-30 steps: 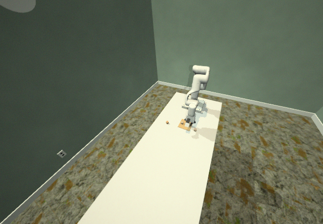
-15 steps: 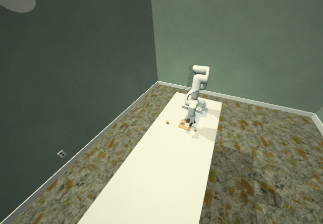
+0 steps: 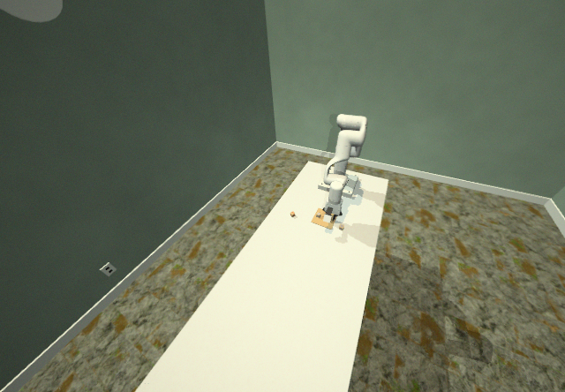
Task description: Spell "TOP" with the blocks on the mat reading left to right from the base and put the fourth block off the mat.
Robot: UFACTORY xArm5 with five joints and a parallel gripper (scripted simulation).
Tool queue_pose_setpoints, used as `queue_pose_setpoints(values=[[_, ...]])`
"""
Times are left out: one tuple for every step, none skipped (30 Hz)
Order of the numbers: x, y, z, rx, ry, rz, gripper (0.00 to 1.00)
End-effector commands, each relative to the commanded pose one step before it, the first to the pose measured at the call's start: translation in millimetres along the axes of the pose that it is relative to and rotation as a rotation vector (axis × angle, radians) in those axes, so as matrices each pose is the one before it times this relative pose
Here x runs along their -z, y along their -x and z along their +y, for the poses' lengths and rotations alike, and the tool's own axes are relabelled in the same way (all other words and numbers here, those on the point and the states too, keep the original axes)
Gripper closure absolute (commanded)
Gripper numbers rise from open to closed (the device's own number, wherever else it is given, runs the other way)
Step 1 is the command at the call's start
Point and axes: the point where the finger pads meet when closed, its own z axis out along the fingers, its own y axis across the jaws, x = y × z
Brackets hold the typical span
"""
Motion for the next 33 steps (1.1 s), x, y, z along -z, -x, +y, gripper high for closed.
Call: queue_pose_setpoints(values=[[0.93,-1.33,-0.16,-0.00002,-0.00035,0.00341,0.79],[-0.11,0.0,-0.03,0.0,0.0,0.0,0.79],[-0.14,0.0,-0.04,0.0,0.0,0.0,0.79],[-0.18,0.01,-0.04,0.0,0.0,0.0,0.79],[0.0,0.0,0.0,0.0,0.0,0.0,0.79],[0.0,0.0,0.0,0.0,0.0,0.0,0.79],[-0.21,0.01,-0.05,0.0,0.0,0.0,0.79],[-0.24,0.01,-0.06,0.00001,0.0,0.0,0.79],[-0.26,0.01,-0.06,0.00001,0.0,0.0,0.79],[-0.28,0.01,-0.07,0.00001,0.0,0.0,0.79],[-0.29,0.01,-0.07,0.00001,0.0,0.0,0.79],[-0.29,0.01,-0.07,0.00001,0.0,0.0,0.79],[-0.28,0.01,-0.07,0.00001,0.0,0.0,0.79],[-0.26,0.01,-0.06,0.00001,0.0,0.0,0.79],[-0.24,0.01,-0.06,0.00001,0.0,0.0,0.79],[-0.21,0.01,-0.05,0.0,0.0,0.0,0.79],[-0.18,0.01,-0.04,0.0,0.0,0.0,0.79],[-0.14,0.01,-0.04,0.0,0.0,0.0,0.79],[-0.11,0.0,-0.03,0.0,0.0,0.0,0.79],[-0.07,0.0,-0.02,0.0,0.0,0.0,0.79],[-0.04,0.0,-0.01,0.0,0.0,0.0,0.79],[0.0,0.0,0.0,0.0,0.0,0.0,0.79],[0.0,0.0,0.0,0.0,0.0,0.0,0.79],[-0.02,0.0,0.0,0.0,0.0,0.0,0.79],[0.0,0.0,0.0,0.0,0.0,0.0,0.79],[0.0,0.0,0.0,0.0,0.0,0.0,0.79],[0.0,0.0,0.0,0.0,0.0,0.0,0.79],[0.0,0.0,0.0,0.0,0.0,0.0,0.79],[0.0,0.0,0.0,0.0,0.0,0.0,0.79],[0.0,0.0,0.0,0.0,0.0,0.0,0.79],[0.0,0.0,0.0,0.0,0.0,0.0,0.79],[0.0,0.0,0.0,0.0,0.0,0.0,0.79],[0.0,0.0,0.0,0.0,0.0,0.0,0.79]])
